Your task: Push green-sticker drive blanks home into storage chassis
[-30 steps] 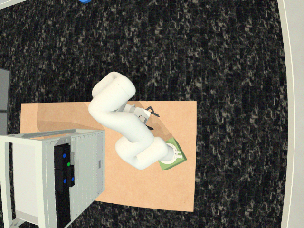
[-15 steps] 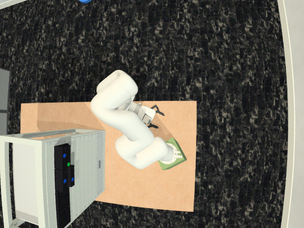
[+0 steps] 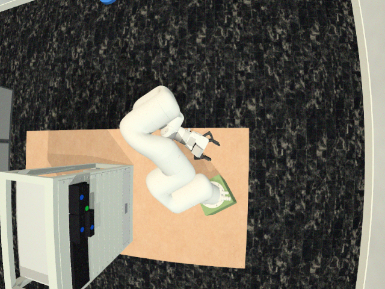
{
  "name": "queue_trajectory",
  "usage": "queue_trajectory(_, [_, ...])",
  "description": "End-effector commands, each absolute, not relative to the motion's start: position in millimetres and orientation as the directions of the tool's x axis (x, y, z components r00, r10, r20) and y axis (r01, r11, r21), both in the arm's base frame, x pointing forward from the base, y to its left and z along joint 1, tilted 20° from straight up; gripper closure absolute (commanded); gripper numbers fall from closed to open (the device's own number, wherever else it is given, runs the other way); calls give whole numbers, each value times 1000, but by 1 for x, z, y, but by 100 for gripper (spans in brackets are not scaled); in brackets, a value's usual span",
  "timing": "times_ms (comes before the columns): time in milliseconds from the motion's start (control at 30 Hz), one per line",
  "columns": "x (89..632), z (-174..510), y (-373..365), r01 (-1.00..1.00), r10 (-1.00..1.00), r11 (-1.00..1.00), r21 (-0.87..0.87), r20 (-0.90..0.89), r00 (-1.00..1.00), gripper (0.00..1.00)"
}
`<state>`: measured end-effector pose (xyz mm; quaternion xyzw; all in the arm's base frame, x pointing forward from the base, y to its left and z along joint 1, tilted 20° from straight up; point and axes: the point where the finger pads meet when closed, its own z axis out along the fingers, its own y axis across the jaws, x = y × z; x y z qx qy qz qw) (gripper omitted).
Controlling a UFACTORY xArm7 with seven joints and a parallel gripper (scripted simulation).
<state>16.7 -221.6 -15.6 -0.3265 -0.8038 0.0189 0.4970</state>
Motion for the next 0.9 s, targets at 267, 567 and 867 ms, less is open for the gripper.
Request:
queue_trajectory(267, [-48,-40,-228,558,628,701,-443,755,-189,0])
queue_trajectory(567, [-99,-55,-219,589,674,635,-499,731,-107,0])
queue_trajectory(867, [-169,-73,-188,625,714,542,-562,700,10,0])
